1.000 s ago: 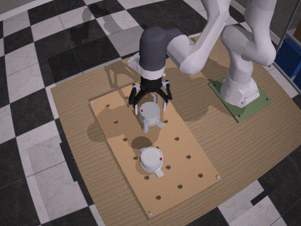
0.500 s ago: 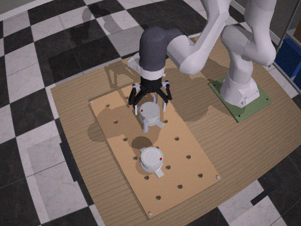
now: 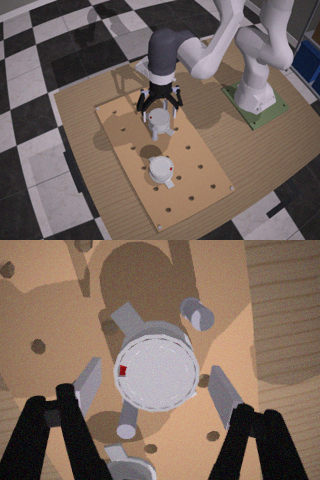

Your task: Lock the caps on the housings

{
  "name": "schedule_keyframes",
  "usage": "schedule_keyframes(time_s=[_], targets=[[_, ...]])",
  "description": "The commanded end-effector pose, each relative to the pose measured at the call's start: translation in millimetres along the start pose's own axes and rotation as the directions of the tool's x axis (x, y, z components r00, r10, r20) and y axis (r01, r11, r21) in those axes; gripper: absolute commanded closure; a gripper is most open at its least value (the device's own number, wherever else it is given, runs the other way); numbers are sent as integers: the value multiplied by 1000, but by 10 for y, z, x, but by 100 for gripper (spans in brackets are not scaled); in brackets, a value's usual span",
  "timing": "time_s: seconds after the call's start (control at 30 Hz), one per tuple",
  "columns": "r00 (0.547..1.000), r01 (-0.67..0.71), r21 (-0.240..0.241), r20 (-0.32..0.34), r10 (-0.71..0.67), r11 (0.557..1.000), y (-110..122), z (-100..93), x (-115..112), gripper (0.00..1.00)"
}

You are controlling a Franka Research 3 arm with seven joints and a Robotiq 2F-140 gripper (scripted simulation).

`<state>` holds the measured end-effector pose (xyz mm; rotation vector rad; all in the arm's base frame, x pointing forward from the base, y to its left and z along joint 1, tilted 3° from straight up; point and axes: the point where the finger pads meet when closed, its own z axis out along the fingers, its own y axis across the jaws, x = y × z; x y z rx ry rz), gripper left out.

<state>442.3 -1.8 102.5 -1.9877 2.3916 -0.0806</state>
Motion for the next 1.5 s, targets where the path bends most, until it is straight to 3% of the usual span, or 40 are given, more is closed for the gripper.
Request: schedule_keyframes(time_s=[0.0,0.53,0.57,1.47], targets=[[1000,2,-2,1,-2,1000,6,14,-2,22],[1000,2,-2,1,-2,1000,6,14,-2,22],[1000,2,-2,1,-2,1000,6,14,-2,90],[1000,2,-2,1,-2,1000,6,14,-2,90]])
